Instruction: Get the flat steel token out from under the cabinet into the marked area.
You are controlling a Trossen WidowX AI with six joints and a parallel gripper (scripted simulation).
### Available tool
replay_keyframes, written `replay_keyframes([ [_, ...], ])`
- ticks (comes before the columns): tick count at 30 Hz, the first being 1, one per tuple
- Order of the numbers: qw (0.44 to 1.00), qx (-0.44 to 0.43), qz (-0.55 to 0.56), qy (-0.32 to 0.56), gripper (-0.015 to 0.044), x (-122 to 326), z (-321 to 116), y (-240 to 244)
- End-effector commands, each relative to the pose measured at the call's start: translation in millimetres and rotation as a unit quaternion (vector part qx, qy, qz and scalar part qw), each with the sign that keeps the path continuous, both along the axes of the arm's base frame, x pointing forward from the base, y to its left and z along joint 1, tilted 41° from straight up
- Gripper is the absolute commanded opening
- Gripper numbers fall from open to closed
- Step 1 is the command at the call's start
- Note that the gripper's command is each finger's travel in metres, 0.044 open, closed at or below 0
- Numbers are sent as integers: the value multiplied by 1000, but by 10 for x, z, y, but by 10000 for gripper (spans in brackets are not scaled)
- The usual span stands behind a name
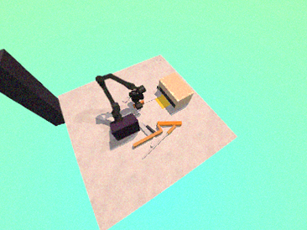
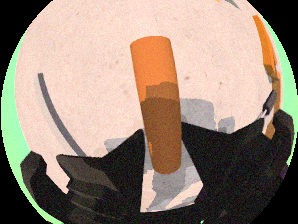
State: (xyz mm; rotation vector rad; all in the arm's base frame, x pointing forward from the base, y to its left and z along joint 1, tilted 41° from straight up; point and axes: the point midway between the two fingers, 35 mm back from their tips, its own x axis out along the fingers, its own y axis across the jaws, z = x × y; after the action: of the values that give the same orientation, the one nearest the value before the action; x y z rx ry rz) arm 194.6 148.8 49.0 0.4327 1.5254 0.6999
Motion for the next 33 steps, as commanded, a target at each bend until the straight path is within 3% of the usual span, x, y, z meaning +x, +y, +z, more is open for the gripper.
replay_keyframes([
  [1, 1000, 0, 0, 0, 200, 0, 0, 0],
  [4, 1000, 0, 0, 0, 270, 0, 0, 0],
  [19, 1000, 1, -1, 0, 270, -19, -39, 26],
  [24, 1000, 1, 0, -2, 139, -3, -20, 11],
  [33, 1000, 1, 0, -2, 59, -3, -20, 11],
])
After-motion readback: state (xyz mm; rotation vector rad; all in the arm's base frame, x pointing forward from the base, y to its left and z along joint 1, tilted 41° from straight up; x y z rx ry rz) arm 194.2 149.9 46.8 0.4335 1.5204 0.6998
